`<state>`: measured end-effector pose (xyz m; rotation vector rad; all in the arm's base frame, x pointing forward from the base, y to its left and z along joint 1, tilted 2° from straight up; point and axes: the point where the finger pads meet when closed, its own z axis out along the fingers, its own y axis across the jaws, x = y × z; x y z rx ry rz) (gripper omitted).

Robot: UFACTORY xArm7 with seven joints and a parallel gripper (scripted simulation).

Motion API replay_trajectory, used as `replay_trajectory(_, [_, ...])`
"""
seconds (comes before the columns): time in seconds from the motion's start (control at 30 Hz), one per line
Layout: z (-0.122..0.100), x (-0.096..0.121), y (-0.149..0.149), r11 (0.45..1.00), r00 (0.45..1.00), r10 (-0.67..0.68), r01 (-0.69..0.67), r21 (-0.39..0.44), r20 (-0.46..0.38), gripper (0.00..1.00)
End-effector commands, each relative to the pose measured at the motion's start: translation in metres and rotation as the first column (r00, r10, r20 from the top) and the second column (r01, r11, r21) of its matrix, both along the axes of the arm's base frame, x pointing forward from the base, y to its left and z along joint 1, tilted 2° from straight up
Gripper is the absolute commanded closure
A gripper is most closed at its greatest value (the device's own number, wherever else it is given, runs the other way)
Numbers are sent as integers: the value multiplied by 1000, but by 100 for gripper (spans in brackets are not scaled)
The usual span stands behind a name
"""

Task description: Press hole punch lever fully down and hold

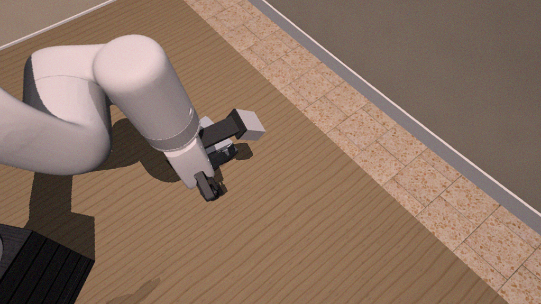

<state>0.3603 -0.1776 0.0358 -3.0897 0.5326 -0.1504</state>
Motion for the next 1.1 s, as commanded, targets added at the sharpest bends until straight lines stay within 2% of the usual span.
replay_trajectory(0.0, [0, 3, -1, 1000, 1000, -1, 1, -4, 2, 0])
replay_trajectory(0.13, [0, 3, -1, 1000, 1000, -1, 1, -4, 2, 0])
replay_trajectory(0.17, [-14, 25, 31, 999, 999, 53, -53, -3, -13, 0])
replay_trajectory(0.6, [-16, 27, 34, 998, 998, 58, -59, -3, -15, 0])
replay_trajectory(0.63, [-31, 44, 68, 994, 994, 110, -110, 0, -27, 0])
replay_trajectory(1.07, [-31, 45, 69, 994, 993, 112, -112, 1, -28, 0])
